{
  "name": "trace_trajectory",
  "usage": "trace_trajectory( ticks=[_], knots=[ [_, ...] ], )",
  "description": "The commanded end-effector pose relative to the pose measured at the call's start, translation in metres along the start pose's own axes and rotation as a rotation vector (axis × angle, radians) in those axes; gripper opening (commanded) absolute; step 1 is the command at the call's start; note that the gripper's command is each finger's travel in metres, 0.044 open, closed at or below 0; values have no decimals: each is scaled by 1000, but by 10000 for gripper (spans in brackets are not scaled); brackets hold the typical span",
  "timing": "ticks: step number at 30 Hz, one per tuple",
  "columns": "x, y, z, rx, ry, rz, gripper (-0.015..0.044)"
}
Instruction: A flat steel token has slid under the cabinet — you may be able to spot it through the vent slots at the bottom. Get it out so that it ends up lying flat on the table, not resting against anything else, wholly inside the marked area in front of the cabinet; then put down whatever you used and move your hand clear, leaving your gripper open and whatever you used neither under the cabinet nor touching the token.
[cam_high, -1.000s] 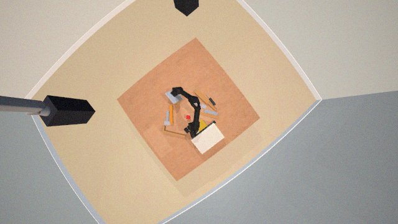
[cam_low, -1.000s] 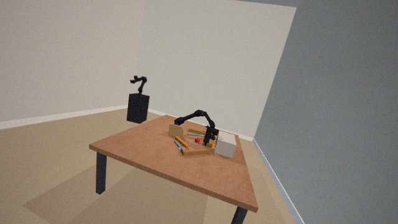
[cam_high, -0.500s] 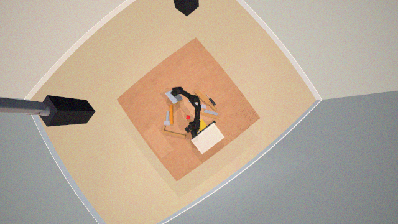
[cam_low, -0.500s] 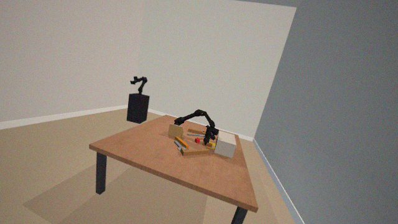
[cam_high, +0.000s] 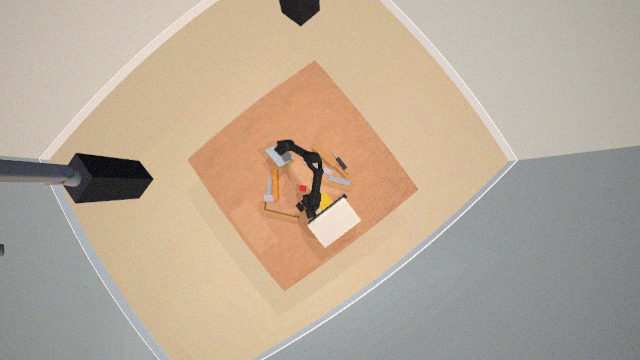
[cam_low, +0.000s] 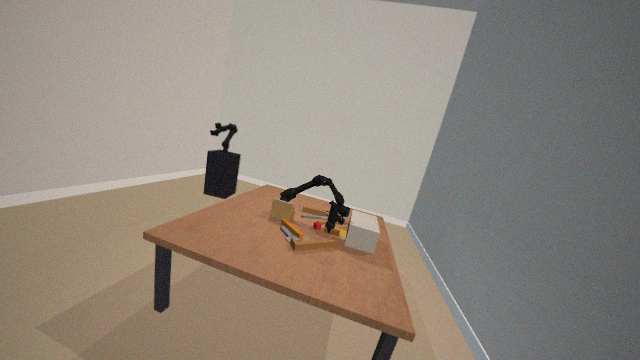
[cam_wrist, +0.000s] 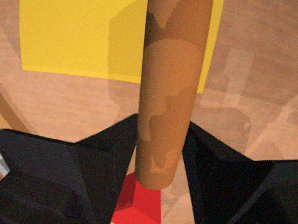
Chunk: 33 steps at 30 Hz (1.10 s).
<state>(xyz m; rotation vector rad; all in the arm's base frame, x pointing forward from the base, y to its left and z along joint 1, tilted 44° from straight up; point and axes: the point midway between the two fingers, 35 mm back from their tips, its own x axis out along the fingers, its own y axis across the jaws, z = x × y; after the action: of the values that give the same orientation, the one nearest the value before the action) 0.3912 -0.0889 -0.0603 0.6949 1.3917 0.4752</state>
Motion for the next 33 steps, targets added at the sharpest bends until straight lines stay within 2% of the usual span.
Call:
trace_trajectory(
  ticks=[1,33],
  knots=[
    [1,0,-4,-2,0,4,0],
    [1,-1,-33,-1,1,4,0]
  ],
)
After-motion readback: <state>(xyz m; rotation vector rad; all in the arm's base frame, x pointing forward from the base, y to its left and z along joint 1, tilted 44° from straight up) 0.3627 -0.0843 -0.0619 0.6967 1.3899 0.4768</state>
